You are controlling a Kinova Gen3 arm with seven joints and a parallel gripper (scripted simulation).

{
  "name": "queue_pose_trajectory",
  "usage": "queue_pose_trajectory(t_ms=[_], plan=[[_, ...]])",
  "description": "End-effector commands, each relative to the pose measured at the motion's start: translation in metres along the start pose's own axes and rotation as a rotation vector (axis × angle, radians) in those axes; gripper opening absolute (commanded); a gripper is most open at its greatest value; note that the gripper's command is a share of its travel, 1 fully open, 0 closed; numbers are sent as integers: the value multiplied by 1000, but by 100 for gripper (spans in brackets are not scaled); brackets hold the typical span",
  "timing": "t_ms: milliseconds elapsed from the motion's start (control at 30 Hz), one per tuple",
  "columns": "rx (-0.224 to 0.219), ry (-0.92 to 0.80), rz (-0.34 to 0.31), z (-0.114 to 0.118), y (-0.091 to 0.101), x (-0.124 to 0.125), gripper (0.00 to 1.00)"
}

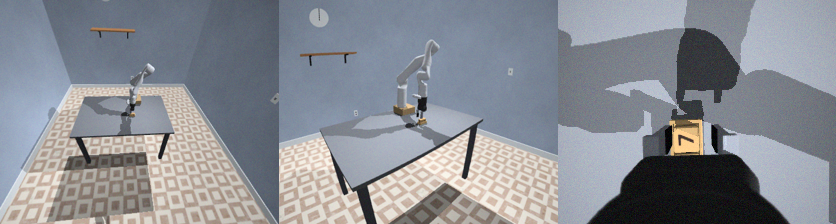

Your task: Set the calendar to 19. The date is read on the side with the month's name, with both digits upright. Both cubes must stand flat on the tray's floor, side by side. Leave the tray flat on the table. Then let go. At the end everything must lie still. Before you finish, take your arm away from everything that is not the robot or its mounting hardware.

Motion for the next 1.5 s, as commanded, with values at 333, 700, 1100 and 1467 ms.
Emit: queue_pose_trajectory(t_ms=[333, 700, 1100, 1467], plan=[[18, 14, -9, -5, 45, -7, 87], [18, 14, -9, -4, 57, -6, 87], [18, 14, -9, -4, 57, -6, 100], [18, 14, -9, -4, 57, -6, 100]])
Point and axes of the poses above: the point where the finger pads meet when closed, its own y axis back along the fingers, its own z axis across the jaws, x = y × z, the point moved 8 cm from there along y, back along the fingers, and after that the axes turned 2 degrees about -y, right-handed, at the moved point
